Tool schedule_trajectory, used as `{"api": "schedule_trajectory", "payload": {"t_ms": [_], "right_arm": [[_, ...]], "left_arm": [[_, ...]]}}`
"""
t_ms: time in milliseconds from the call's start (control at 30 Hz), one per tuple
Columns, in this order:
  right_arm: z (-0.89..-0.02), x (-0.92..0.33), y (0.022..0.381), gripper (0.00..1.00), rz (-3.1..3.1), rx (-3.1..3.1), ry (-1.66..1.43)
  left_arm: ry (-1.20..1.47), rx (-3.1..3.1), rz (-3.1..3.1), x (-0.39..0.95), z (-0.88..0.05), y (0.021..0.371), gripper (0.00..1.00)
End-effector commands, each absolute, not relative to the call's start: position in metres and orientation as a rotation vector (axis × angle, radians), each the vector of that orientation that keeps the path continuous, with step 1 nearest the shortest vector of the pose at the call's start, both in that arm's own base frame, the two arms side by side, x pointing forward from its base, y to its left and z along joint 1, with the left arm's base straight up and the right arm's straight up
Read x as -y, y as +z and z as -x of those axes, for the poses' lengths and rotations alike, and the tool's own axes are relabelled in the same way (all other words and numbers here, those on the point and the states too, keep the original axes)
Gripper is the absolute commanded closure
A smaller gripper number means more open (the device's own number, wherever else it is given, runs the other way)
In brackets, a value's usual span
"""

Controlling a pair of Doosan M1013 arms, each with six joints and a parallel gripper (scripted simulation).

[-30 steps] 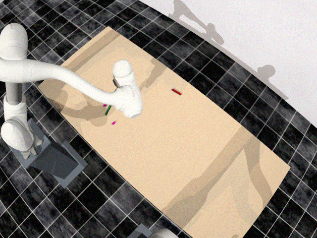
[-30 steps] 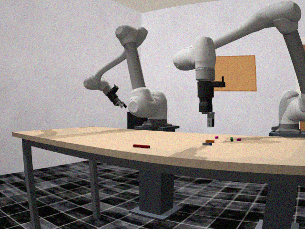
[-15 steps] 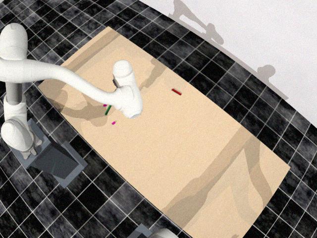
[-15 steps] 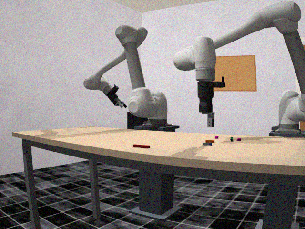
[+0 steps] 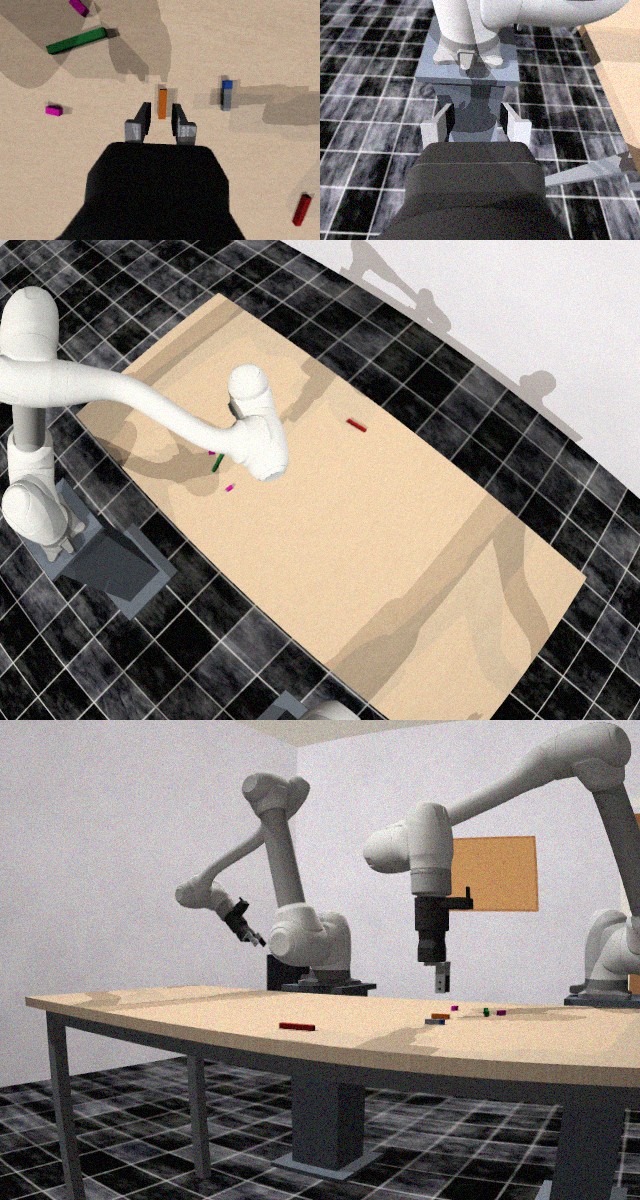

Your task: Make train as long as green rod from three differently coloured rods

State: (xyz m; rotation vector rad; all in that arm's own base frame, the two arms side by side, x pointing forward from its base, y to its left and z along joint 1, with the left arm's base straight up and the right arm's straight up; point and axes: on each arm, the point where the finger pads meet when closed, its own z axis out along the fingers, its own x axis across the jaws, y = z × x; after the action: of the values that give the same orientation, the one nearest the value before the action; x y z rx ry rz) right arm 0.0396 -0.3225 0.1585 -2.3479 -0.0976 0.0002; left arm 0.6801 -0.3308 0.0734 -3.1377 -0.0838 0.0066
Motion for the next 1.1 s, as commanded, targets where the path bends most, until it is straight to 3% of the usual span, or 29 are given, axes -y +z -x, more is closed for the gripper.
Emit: {"api": "schedule_trajectory", "payload": {"t_ms": [0,1067], "right_arm": [[-0.042,0.322,0.159,0.00,2.354,0.093,-0.013],[-0.042,0.322,0.159,0.00,2.354,0.093,-0.013]], "left_arm": [[0.002,0.078,3.141,0.333,-0.680,0.064,0.46],[-0.002,0.079,3.142,0.334,-0.680,0.034,0.46]]}}
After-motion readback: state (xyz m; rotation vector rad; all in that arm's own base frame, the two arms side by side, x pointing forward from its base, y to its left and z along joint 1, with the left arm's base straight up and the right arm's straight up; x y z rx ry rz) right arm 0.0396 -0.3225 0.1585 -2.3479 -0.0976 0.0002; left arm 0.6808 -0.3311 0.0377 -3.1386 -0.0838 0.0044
